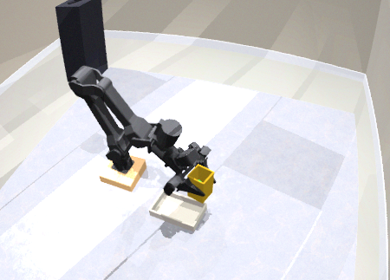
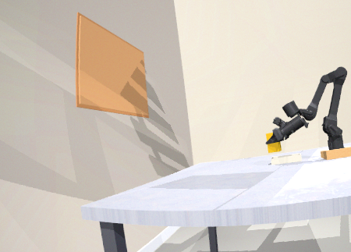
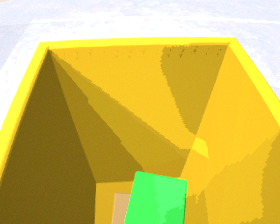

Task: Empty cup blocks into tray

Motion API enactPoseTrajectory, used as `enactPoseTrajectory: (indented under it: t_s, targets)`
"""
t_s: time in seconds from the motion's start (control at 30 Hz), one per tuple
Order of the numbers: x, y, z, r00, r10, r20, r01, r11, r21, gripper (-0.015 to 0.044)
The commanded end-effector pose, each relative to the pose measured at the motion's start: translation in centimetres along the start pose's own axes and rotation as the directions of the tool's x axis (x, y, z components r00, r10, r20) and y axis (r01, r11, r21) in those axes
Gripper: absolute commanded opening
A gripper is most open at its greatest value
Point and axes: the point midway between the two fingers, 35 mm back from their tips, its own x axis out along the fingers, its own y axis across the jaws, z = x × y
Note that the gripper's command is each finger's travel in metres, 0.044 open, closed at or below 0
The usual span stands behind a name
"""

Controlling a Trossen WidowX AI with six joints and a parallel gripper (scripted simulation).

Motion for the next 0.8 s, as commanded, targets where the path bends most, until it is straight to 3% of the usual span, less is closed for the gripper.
enactPoseTrajectory:
  t_s: [0.0,0.5,0.77]
  targets:
    - [-0.3,-1.1,0.3,1.000,-0.017,0.011,0.017,1.000,0.006,0.0000]
    - [-1.5,-6.2,0.3,0.993,-0.114,0.016,0.114,0.993,0.042,0.0000]
    - [-1.5,-6.4,0.2,0.993,-0.119,0.016,0.117,0.988,0.098,0.0000]
